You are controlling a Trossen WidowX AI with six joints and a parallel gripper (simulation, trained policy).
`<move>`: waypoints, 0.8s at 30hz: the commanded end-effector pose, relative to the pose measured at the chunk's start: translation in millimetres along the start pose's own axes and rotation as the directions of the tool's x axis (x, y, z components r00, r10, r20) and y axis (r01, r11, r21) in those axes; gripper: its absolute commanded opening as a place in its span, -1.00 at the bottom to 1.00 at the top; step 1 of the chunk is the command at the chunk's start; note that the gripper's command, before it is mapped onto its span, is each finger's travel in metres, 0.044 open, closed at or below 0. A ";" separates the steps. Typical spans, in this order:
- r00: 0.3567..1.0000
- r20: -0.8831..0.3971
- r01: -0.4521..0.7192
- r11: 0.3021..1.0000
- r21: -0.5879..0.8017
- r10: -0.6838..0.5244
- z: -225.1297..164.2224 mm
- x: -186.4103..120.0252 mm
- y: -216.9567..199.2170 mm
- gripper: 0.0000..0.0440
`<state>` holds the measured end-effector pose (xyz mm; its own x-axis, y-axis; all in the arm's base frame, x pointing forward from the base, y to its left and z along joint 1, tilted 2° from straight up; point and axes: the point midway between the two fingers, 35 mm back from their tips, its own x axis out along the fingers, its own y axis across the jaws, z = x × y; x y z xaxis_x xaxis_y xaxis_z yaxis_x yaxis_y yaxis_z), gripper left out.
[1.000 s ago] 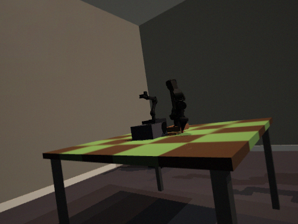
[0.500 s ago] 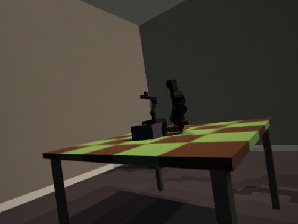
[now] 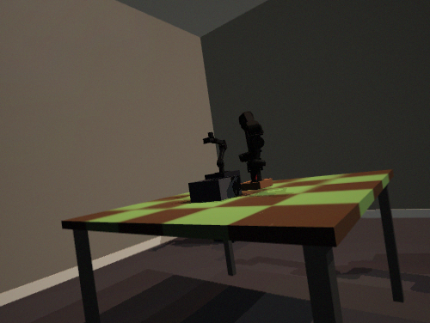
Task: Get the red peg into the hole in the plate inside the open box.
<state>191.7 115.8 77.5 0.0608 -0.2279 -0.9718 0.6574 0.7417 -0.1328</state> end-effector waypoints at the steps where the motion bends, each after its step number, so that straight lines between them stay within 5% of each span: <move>1: 0.999 0.027 -0.018 1.000 0.018 0.017 11.1 -13.5 1.1 -1.00; 24: 0.987 0.153 -0.078 0.961 0.265 0.038 116.8 -39.0 -6.6 -1.00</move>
<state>265.1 53.0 136.6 0.1886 -0.2846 -0.9399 0.8212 0.5706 -0.0080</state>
